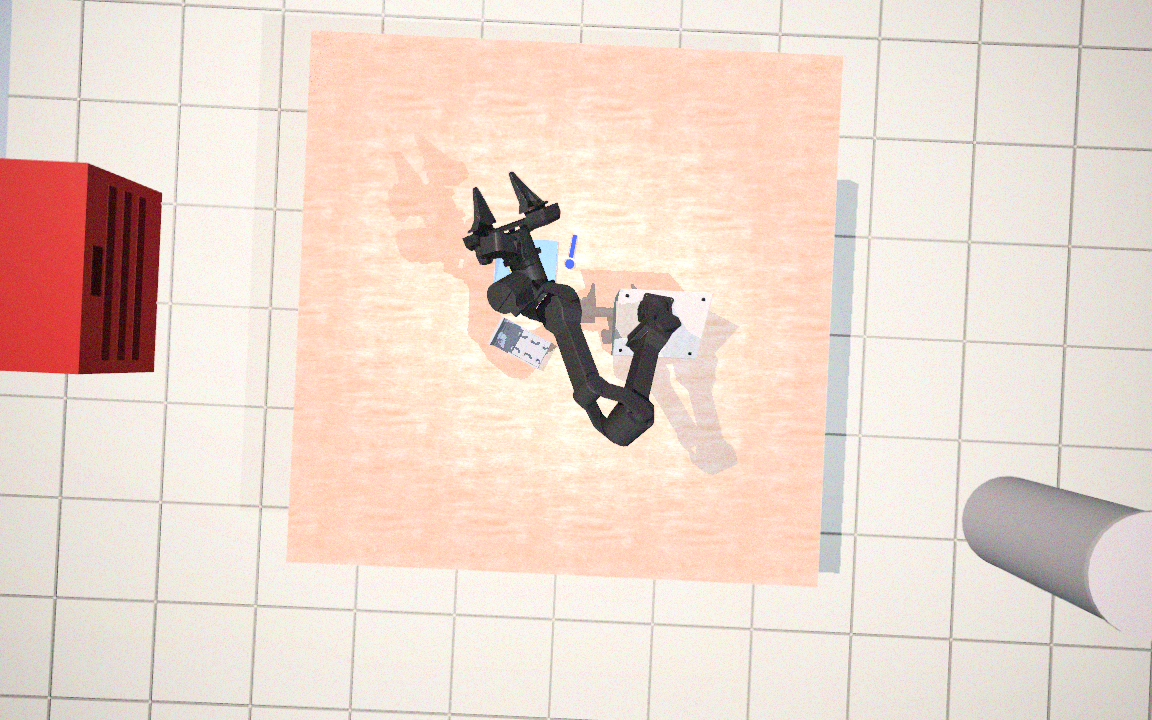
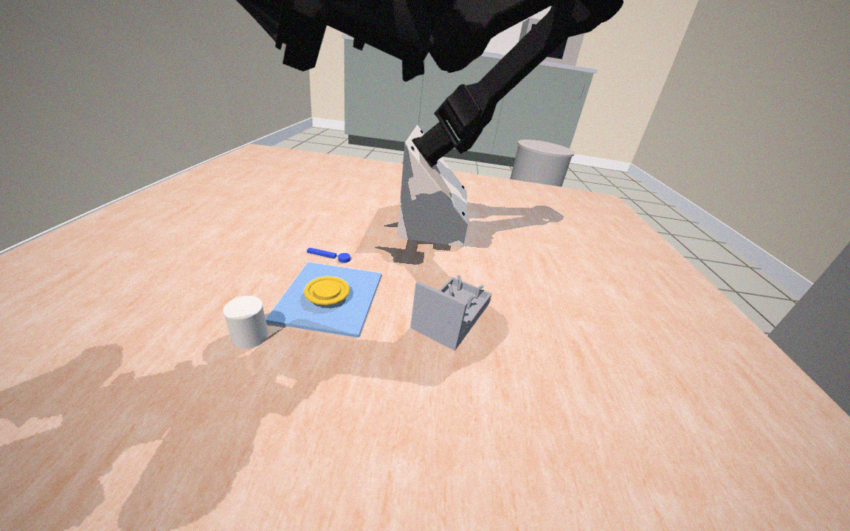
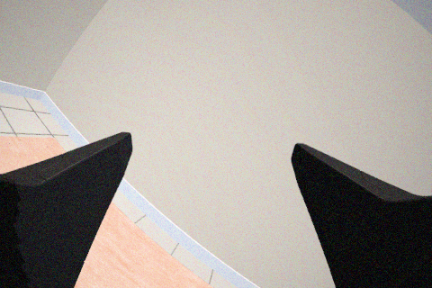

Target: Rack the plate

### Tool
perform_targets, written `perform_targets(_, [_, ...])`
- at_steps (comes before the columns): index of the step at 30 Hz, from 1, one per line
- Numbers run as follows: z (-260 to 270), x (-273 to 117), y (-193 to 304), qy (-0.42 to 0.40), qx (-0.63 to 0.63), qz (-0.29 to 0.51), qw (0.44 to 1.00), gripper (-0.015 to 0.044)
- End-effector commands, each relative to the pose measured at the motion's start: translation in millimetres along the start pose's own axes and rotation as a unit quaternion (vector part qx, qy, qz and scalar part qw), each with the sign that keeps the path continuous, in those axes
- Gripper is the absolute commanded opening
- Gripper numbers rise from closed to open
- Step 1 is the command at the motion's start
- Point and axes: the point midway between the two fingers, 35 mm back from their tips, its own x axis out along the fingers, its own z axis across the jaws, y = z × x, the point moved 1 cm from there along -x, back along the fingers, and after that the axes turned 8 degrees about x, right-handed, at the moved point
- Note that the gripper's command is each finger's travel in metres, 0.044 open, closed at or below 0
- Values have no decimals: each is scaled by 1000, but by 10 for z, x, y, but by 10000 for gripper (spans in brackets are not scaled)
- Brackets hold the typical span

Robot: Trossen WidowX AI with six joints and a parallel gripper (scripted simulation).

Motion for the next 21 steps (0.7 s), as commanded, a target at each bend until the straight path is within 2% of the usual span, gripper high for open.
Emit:
perform_targets(1, [7,3,7,-1,-2,2,1000,400])
perform_targets(11, [350,98,453,-88,-89,103,987,400])
perform_targets(21, [636,68,973,-184,-166,212,945,400])
